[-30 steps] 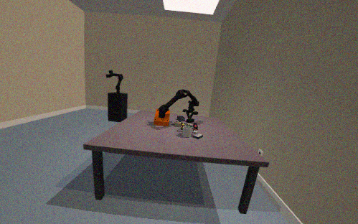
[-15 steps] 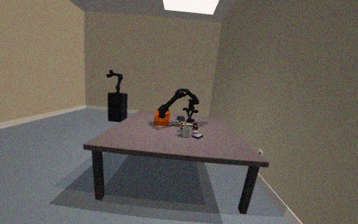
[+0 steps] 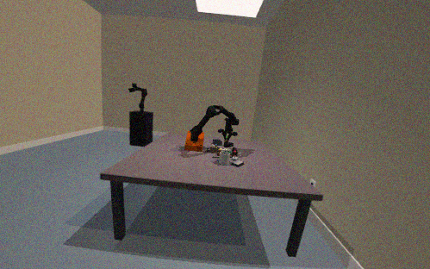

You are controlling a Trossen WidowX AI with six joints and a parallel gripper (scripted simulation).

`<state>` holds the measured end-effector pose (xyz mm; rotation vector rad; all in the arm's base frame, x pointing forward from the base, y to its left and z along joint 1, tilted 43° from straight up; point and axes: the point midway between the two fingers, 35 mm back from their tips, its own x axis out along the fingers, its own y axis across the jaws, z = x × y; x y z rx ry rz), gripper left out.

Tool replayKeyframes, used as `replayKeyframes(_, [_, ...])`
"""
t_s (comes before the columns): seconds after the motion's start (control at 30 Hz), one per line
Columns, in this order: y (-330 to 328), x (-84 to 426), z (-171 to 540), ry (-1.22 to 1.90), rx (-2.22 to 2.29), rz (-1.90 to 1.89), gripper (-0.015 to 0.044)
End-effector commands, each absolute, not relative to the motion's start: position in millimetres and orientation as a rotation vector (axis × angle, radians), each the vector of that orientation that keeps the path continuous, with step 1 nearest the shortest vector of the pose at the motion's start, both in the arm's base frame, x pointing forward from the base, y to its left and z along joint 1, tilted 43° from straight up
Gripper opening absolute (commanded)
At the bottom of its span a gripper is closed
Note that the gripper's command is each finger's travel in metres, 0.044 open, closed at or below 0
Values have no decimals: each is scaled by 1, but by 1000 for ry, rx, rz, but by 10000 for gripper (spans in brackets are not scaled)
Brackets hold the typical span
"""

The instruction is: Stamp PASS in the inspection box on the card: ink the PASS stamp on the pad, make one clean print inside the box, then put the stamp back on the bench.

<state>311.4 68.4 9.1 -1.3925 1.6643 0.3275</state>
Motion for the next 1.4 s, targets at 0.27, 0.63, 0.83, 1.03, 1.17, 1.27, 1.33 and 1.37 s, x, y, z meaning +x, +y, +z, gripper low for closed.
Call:
replayKeyframes(0.27, [29,285,41,1674,-1398,327,0])
replayKeyframes(0.63, [-3,255,63,1677,-1401,324,0])
replayKeyframes(0.83, [-19,237,71,1680,-1403,321,0])
replayKeyframes(1.03, [-31,223,75,1683,-1404,318,0])
replayKeyframes(1.17, [-31,223,75,1683,-1404,318,0])
replayKeyframes(1.27, [-34,224,71,1682,-1404,319,0])
replayKeyframes(1.33, [-36,224,68,1682,-1403,319,0])
replayKeyframes(1.37, [-37,224,67,1682,-1403,319,0])
